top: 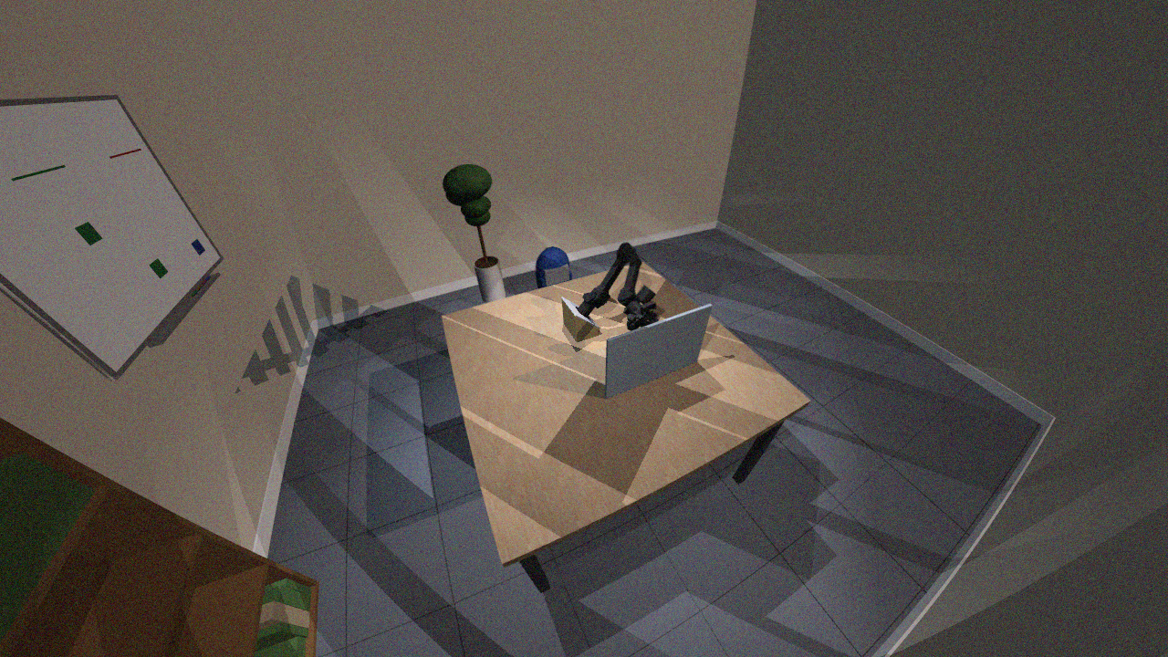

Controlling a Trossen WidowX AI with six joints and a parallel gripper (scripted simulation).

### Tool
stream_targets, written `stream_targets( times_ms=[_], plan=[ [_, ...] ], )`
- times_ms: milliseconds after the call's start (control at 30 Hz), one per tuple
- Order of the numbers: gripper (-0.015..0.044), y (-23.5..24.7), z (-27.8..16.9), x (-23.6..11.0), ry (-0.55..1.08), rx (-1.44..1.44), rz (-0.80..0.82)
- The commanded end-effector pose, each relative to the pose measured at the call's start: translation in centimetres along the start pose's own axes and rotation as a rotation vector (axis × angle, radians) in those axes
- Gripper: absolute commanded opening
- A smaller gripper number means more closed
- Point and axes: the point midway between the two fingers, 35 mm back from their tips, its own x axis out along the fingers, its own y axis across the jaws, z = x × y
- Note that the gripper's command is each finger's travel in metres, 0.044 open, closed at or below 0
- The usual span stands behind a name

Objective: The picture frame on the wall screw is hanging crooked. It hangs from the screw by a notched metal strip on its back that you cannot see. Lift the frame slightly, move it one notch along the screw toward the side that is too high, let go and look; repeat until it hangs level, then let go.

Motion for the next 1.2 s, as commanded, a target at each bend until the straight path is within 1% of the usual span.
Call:
stream_targets(
  times_ms=[0, 800, 1133, 1167],
  plan=[
    [0.0, -0.04, 0.0, 0.0, 0.0, -0.031, 0.0],
    [0.0, -0.3, -0.03, 0.03, -0.001, -0.169, 0.0],
    [0.026, -0.26, -0.03, 0.03, -0.002, -0.152, -0.001],
    [0.026, -0.26, -0.03, 0.03, -0.002, -0.152, -0.001]
  ],
)
